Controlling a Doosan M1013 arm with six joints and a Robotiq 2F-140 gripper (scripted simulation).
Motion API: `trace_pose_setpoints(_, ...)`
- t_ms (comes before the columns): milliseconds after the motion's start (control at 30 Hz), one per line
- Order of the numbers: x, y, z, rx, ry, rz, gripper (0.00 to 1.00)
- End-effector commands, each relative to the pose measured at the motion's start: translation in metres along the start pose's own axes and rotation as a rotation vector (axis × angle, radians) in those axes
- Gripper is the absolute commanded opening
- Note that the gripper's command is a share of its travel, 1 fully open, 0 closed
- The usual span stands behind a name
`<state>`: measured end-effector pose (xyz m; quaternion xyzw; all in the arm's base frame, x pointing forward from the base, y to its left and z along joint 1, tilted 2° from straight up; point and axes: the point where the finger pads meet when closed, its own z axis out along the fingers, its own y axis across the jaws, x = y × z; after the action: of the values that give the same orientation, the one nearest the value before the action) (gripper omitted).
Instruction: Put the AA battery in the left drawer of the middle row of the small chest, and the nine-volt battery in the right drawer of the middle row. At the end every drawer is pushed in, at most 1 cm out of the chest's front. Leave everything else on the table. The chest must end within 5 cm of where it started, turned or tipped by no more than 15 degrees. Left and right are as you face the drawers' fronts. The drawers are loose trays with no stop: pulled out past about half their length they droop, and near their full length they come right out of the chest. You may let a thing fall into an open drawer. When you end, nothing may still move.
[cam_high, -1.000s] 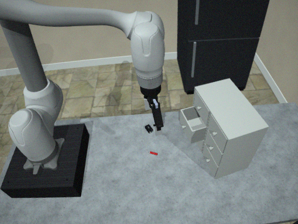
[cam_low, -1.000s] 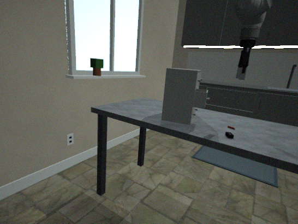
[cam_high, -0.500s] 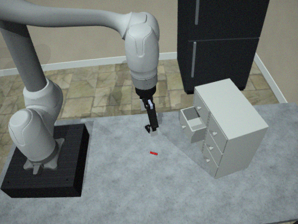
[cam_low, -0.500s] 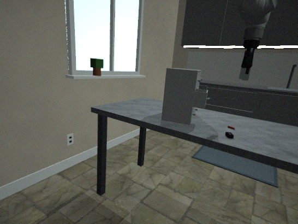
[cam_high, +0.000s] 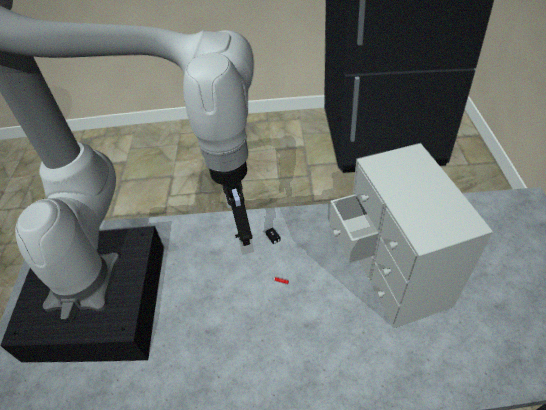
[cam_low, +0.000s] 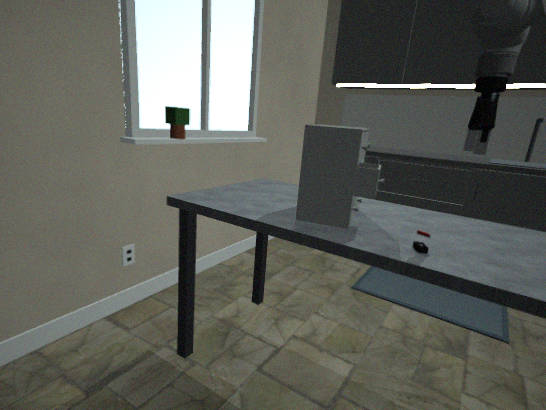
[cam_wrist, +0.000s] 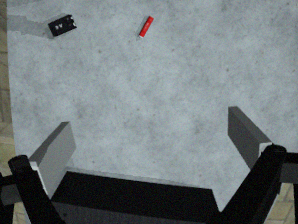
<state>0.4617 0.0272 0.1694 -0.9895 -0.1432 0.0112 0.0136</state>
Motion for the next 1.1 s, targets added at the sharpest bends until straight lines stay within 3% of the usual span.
trace_pose_setpoints(0,0.001,0.0,0.001,0.0,0.008,0.0,1.0)
trace_pose_setpoints(400,0.009,0.0,0.008,0.0,0.103,0.0,1.0)
trace_pose_setpoints(833,0.033,0.0,0.032,0.001,0.396,0.0,1.0)
trace_pose_setpoints(900,0.033,0.0,0.032,0.001,0.396,0.0,1.0)
trace_pose_setpoints(1067,0.042,0.0,0.042,0.001,0.509,-0.001,1.0)
